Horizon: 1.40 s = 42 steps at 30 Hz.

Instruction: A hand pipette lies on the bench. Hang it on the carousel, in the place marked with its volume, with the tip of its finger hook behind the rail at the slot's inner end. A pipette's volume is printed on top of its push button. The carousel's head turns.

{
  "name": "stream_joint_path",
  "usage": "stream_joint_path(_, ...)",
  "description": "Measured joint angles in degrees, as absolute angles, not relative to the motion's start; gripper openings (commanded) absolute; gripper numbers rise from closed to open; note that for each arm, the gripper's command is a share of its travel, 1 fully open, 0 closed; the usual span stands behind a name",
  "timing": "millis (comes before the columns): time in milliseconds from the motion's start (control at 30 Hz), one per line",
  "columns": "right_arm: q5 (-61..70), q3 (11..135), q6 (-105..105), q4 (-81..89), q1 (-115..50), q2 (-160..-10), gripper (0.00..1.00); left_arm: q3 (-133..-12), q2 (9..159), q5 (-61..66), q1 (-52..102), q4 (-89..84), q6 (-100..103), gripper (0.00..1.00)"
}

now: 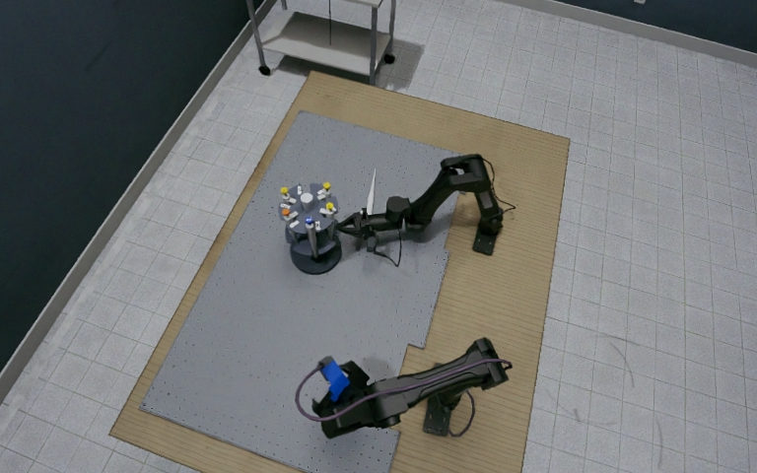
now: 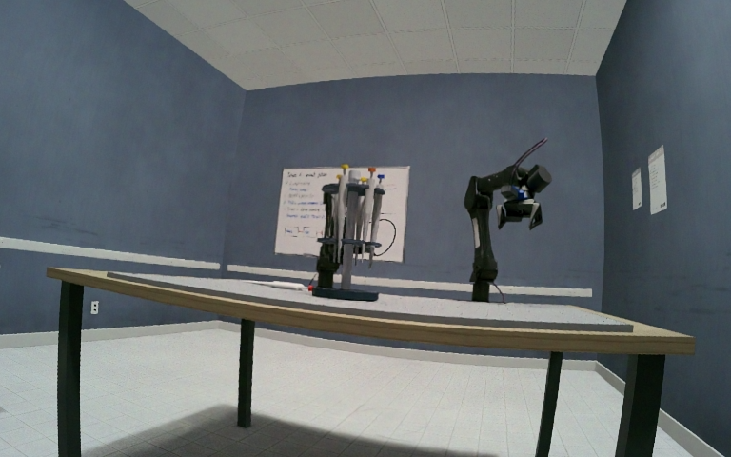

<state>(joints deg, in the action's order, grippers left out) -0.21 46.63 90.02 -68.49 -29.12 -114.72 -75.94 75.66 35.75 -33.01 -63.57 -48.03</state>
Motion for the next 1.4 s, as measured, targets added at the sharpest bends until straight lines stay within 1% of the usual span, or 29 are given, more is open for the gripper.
stream_joint_path(533, -0.60, 46.63, 90.02, -68.49, -29.26, -114.74, 0.00, -75.94, 75.66, 35.75, -33.01, -63.57, -48.03, 1.00)
stream_joint_path(933, -19.09, 48.77, 90.13, -68.10, -37.10, -116.18, 0.00, -75.94, 75.66, 35.75, -33.01, -63.57, -48.03, 1.00)
stream_joint_path(1100, -23.24, 49.80, 90.15, -67.55, -38.63, -116.71, 0.00, -75.94, 75.66, 35.75, -33.01, -63.57, -48.03, 1.00)
stream_joint_path(1267, -31.97, 52.80, 90.26, -66.67, -42.11, -118.56, 0.00, -75.94, 75.66, 35.75, -33.01, -63.57, -48.03, 1.00)
stream_joint_path(1400, -35.59, 54.39, 90.28, -65.78, -43.31, -119.31, 0.00, -75.94, 75.66, 35.75, -33.01, -63.57, -48.03, 1.00)
